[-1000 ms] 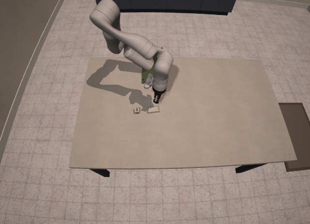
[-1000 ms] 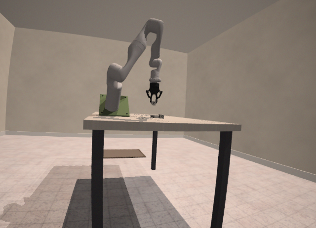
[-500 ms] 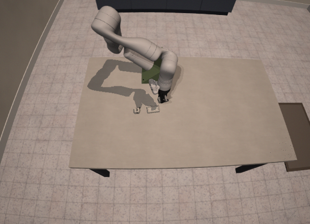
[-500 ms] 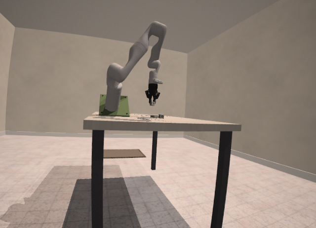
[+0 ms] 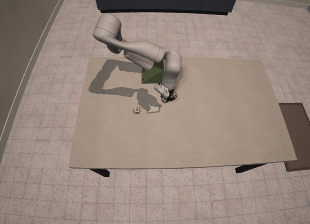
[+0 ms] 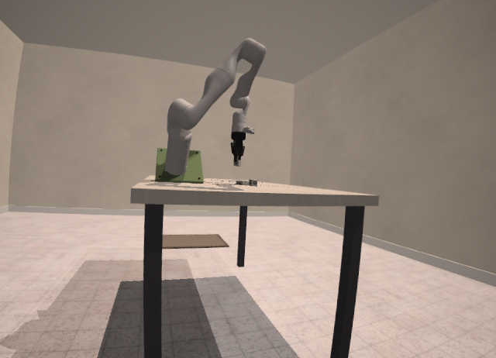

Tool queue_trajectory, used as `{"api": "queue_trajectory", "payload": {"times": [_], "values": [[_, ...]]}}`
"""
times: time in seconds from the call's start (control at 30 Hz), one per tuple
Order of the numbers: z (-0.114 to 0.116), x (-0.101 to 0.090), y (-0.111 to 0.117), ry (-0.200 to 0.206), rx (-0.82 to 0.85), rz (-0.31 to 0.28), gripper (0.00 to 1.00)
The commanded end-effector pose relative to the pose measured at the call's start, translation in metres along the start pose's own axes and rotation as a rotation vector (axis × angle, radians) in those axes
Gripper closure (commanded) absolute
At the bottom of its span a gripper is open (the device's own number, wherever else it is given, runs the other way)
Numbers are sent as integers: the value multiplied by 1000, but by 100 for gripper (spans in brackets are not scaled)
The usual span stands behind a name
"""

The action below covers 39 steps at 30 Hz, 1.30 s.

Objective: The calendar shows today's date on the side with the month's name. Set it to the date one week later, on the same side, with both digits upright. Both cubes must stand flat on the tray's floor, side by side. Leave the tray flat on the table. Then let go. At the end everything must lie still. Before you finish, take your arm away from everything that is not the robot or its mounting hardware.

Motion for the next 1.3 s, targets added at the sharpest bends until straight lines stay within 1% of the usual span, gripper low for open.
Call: {"api": "queue_trajectory", "payload": {"times": [0.0,0.3,0.4,0.5,0.7,0.87,1.27], "values": [[-4,2,-2,-6,-125,-3,74],[-13,-1,-11,13,-424,-9,74],[-14,-2,-12,15,-437,-9,74],[-17,-3,-14,22,-531,-10,74],[-21,-5,-18,33,-644,-12,74],[-24,-6,-20,41,-722,-12,74],[-27,-8,-23,50,-805,-12,74]]}}
Point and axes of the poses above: the point where the finger pads meet when closed, its own x axis out along the fingers, its own z axis across the jaws, y = z × x, the point moved 3 cm from there along -x, back along the fingers, and after that the axes turned 3 degrees about x, right-handed, at the moved point
